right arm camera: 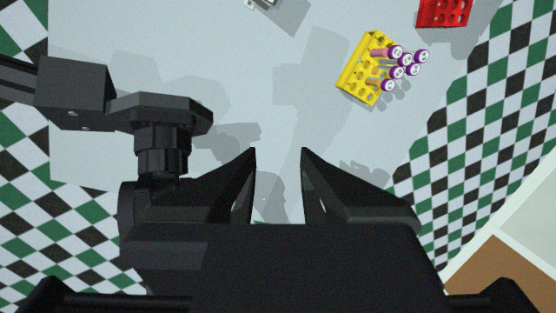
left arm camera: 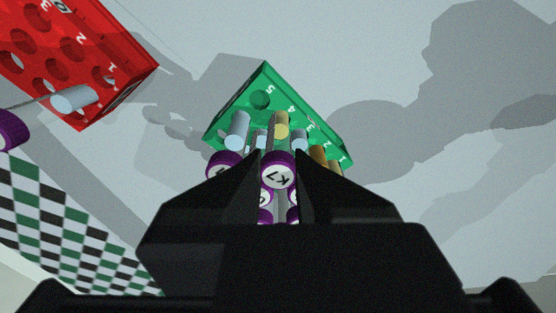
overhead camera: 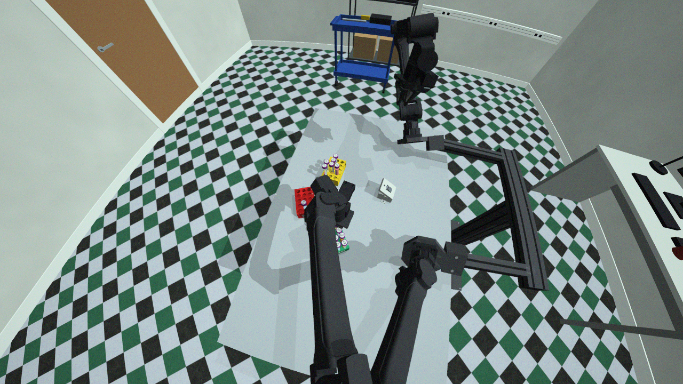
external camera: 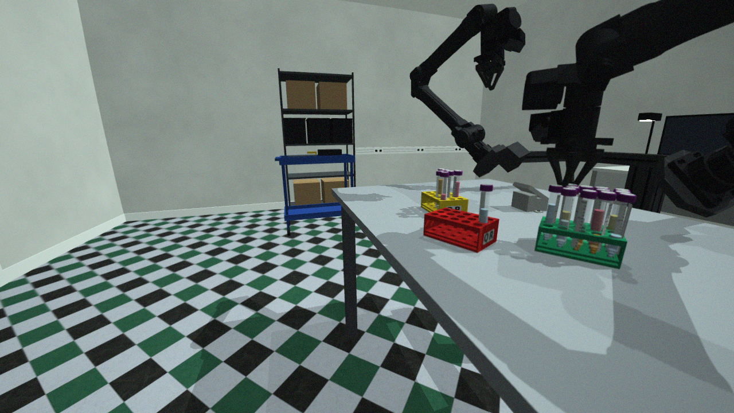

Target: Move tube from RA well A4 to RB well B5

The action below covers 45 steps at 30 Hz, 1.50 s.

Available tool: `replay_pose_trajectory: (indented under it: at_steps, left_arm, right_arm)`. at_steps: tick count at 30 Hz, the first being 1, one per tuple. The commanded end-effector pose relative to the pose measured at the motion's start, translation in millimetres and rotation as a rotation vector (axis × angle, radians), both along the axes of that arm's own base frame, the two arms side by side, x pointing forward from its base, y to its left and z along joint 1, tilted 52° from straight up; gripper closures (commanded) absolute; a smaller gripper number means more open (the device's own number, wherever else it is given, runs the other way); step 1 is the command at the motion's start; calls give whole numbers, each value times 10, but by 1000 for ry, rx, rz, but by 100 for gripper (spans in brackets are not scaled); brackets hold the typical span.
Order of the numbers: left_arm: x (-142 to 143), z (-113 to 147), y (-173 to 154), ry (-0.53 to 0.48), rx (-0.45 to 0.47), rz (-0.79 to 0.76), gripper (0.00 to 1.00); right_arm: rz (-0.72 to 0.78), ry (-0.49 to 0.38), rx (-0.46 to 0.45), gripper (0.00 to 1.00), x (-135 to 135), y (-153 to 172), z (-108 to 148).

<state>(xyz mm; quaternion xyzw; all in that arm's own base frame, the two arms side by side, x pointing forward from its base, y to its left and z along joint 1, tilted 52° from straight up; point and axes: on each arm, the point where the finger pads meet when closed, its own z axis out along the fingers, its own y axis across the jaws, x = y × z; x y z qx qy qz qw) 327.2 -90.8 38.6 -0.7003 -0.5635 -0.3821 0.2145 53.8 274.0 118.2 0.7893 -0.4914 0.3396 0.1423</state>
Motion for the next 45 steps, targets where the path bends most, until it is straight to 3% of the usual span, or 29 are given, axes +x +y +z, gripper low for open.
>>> replay_pose_trajectory:
  at_steps: [1, 21, 45]
  left_arm:
    - [81, 45, -177, -15, -9, -14, 100]
    - [30, 78, -226, -10, -6, -14, 100]
    - [-8, 320, -413, -32, -27, -14, 100]
  right_arm:
    - [1, 1, 33, 70, -9, 122, 52]
    - [1, 1, 33, 70, -9, 122, 52]
    - [1, 1, 33, 70, -9, 122, 52]
